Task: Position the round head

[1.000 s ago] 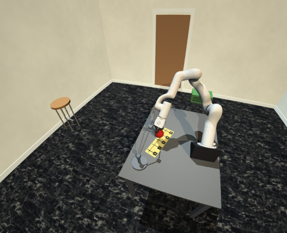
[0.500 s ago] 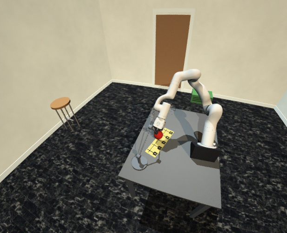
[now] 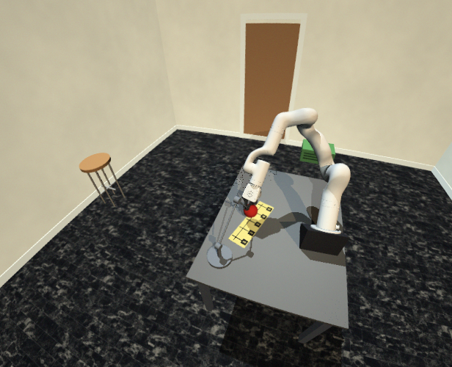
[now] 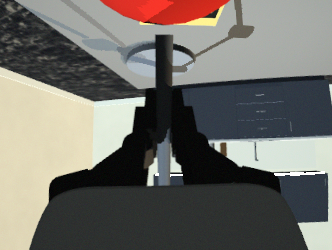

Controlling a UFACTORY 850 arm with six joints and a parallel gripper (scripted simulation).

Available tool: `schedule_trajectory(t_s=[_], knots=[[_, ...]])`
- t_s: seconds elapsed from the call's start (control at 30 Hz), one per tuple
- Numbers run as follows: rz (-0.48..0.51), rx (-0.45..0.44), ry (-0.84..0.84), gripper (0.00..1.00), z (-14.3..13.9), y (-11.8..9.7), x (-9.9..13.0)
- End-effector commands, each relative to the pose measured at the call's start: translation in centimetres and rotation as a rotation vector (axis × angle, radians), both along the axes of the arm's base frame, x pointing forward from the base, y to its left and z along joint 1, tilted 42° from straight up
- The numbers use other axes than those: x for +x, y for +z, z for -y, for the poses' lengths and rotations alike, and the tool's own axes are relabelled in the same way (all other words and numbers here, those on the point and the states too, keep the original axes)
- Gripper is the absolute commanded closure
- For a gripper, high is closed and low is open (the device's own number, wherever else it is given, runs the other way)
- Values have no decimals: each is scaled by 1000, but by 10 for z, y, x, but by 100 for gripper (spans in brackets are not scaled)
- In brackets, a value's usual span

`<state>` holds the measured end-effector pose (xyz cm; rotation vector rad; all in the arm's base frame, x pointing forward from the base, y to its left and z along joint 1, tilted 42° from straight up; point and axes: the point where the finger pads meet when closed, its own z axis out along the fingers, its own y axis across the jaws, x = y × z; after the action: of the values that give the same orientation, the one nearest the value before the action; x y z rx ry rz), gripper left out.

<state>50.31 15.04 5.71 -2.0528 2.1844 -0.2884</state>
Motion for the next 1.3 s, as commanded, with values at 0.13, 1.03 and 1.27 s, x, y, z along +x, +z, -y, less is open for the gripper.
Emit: schedule_trajectory(t_s=[0.13, 1.03, 1.27], knots=[[0, -1, 0, 100, 1, 1, 1], [0, -1, 0, 100, -1, 3, 1], [0, -1, 0, 100, -1, 2, 1]])
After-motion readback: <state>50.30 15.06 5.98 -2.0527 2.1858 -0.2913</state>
